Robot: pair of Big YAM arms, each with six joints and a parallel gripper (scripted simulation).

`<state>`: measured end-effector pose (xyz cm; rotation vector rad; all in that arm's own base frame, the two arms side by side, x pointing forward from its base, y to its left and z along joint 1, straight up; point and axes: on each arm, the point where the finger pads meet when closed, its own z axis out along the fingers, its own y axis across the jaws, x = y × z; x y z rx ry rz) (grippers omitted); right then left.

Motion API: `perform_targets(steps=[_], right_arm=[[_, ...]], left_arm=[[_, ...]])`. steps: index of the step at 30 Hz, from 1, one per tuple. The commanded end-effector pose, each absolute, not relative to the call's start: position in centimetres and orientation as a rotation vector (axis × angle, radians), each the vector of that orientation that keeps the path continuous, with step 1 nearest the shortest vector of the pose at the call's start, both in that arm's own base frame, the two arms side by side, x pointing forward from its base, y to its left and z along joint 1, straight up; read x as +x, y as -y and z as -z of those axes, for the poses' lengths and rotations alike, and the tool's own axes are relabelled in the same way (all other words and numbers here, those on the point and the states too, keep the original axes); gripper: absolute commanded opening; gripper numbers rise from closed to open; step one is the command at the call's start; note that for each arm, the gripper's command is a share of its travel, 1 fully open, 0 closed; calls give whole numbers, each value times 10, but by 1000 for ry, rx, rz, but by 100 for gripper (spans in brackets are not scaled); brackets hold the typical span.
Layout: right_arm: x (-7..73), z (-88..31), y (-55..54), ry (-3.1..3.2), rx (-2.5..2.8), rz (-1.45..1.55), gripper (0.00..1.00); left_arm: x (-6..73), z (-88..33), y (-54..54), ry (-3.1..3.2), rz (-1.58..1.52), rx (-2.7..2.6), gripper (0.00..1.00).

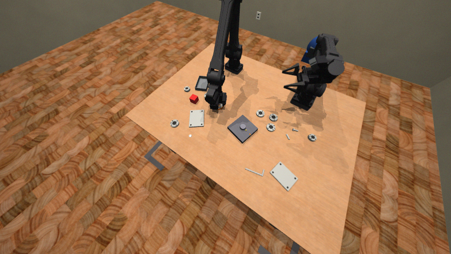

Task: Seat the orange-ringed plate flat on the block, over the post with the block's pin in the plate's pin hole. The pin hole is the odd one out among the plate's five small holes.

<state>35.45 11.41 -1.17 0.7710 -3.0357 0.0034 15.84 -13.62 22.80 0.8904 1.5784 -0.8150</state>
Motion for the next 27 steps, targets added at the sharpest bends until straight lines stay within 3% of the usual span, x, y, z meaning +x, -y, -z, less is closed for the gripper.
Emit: perform_targets(steps=[1,3,7,11,20,27], right_arm=[[364,2,-118,3074,806,3,61],[355,7,-115,3057,801,2,60],[359,3,-116,3069,805,3,14],[366,-12,-118,3074,806,3,59],[363,-45,-117,3058,802,2,59],[372,-62,-166,3069,678,0,59]], left_arm=[[156,-244,137,-1545,793,913,100],[156,-244,137,-1545,793,913,100],[156,-244,137,-1545,793,913,100],[156,-244,137,-1545,793,913,100],[156,-244,137,-1545,793,913,100],[165,-251,118,-1574,554,935,100]])
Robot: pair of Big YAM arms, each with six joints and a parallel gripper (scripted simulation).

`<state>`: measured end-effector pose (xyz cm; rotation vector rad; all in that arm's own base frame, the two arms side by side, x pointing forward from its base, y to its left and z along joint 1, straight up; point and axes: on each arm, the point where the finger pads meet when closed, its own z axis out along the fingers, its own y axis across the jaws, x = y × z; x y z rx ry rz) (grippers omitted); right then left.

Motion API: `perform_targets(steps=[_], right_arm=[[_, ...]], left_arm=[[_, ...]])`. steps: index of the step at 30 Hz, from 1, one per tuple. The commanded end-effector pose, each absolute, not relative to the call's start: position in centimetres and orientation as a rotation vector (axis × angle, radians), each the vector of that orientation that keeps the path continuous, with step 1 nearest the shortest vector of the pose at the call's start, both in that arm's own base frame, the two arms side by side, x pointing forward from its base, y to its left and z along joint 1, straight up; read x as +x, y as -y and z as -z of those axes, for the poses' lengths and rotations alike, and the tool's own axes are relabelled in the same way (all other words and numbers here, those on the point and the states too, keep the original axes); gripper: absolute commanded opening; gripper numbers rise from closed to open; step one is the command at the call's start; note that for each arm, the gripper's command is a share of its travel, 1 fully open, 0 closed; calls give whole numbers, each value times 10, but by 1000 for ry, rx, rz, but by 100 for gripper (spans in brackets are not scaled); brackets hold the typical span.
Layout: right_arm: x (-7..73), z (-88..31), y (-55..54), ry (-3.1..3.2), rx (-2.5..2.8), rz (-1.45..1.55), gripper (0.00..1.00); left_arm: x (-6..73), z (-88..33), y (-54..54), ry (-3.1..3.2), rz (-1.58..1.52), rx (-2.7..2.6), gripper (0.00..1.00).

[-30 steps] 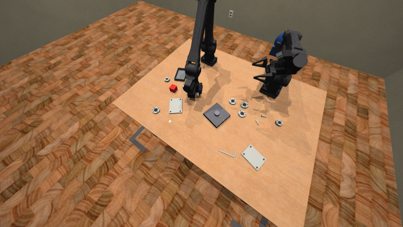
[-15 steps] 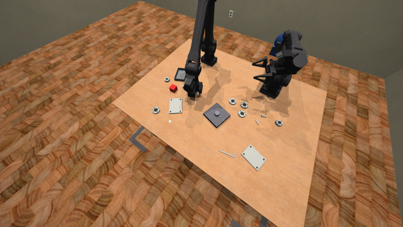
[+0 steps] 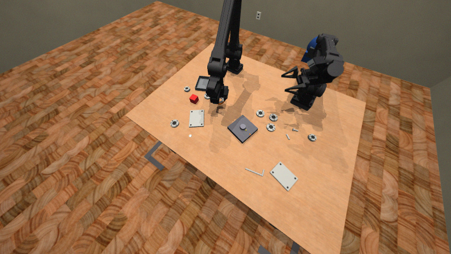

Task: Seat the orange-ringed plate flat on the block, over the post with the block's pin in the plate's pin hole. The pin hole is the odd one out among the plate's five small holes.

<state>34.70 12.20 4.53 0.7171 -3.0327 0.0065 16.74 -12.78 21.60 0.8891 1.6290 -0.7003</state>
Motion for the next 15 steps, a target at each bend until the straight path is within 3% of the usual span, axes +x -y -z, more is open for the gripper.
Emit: perform_targets(steps=[1,6,15], right_arm=[[376,-63,-182,3070,676,1,59],[394,-65,-267,3064,711,-1,59],[407,-64,-328,3053,755,-1,59]], left_arm=[[168,-249,112,-1600,507,926,100],[173,-242,90,-1722,345,882,100],[175,-240,83,-1767,325,833,100]])
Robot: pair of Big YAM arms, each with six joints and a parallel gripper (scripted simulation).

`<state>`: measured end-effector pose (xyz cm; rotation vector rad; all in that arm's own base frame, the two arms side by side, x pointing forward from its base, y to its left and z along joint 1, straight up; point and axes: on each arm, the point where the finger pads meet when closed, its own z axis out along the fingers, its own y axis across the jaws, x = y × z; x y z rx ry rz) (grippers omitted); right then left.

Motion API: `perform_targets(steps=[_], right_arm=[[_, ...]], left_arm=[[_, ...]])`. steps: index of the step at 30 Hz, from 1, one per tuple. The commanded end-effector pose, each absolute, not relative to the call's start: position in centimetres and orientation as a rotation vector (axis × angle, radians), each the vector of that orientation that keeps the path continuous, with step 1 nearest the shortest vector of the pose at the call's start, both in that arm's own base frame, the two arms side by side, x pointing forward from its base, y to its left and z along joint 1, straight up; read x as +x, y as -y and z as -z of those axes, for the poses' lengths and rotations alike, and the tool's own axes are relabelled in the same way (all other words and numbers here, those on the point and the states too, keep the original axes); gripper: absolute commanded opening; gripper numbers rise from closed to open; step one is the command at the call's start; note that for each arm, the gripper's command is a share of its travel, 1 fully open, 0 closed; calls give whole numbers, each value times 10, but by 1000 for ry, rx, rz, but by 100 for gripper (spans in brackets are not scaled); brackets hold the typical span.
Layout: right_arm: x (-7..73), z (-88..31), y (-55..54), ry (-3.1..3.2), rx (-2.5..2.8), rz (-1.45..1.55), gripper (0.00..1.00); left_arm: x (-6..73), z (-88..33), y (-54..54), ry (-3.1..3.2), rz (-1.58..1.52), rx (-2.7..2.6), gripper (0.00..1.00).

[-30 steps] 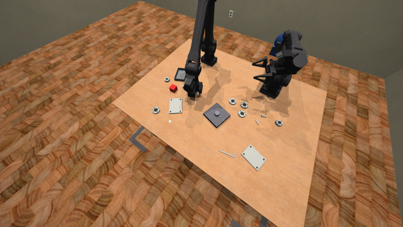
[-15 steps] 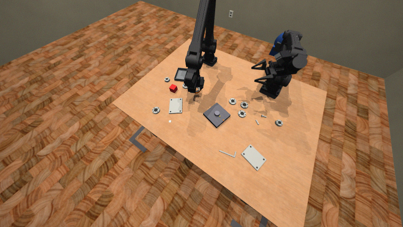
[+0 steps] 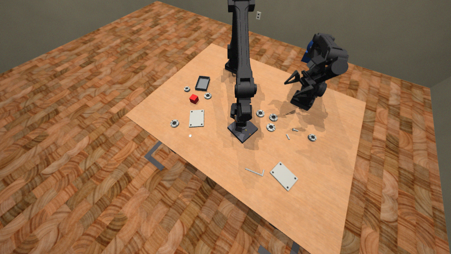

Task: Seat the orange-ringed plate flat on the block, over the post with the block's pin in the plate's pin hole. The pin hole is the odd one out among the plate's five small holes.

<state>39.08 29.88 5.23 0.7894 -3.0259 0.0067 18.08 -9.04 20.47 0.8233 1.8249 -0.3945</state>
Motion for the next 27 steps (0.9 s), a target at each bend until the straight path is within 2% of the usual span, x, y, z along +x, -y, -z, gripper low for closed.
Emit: perform_targets(steps=[1,11,17,27], right_arm=[[408,-64,-333,3050,759,-2,59],[415,-74,-338,3028,897,13,59],[414,-71,-338,2828,1393,2,59],[414,-68,-337,2528,1869,-8,59]], left_arm=[[175,-240,83,-1767,325,832,100],[175,-240,83,-1767,325,832,100],[175,-240,83,-1767,325,832,100],[175,-240,83,-1767,325,832,100]])
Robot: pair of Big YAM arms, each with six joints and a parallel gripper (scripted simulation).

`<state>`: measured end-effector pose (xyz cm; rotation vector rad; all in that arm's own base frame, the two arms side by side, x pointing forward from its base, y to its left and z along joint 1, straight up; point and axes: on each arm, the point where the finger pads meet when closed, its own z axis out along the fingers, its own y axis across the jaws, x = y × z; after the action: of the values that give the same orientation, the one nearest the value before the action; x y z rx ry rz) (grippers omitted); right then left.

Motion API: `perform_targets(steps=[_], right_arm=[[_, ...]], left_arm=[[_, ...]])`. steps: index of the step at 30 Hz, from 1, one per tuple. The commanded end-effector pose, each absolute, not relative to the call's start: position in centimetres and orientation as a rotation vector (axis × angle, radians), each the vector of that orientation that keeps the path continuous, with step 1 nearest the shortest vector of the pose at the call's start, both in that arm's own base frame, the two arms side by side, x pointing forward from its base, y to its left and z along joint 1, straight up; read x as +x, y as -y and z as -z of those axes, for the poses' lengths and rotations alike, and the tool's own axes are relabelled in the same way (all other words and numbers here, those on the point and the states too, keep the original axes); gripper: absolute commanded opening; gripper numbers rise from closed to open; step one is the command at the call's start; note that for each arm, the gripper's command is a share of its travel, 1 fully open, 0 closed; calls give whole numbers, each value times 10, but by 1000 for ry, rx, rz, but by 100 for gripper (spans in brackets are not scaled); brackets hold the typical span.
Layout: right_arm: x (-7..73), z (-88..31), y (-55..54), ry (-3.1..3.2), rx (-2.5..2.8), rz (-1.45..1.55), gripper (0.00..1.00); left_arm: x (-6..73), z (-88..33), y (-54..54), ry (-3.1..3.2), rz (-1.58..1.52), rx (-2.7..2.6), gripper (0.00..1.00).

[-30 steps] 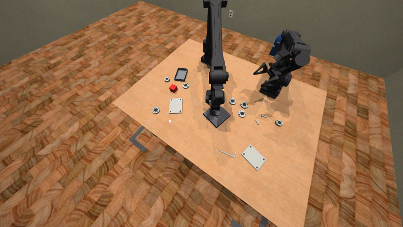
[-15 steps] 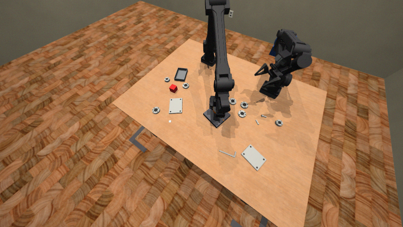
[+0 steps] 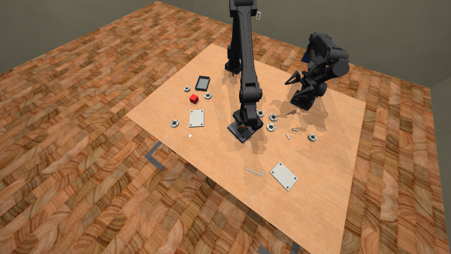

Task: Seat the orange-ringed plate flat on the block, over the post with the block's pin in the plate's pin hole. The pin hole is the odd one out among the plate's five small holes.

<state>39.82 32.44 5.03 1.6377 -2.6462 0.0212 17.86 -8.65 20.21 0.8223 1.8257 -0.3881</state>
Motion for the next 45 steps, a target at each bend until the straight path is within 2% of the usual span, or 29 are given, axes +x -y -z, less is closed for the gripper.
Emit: perform_targets(steps=[1,45], right_arm=[[414,-68,-337,2528,1869,-8,59],[415,-15,-330,2455,1952,-7,59]], left_arm=[[175,-240,83,-1767,325,832,100],[177,-228,84,-1774,343,839,100]])
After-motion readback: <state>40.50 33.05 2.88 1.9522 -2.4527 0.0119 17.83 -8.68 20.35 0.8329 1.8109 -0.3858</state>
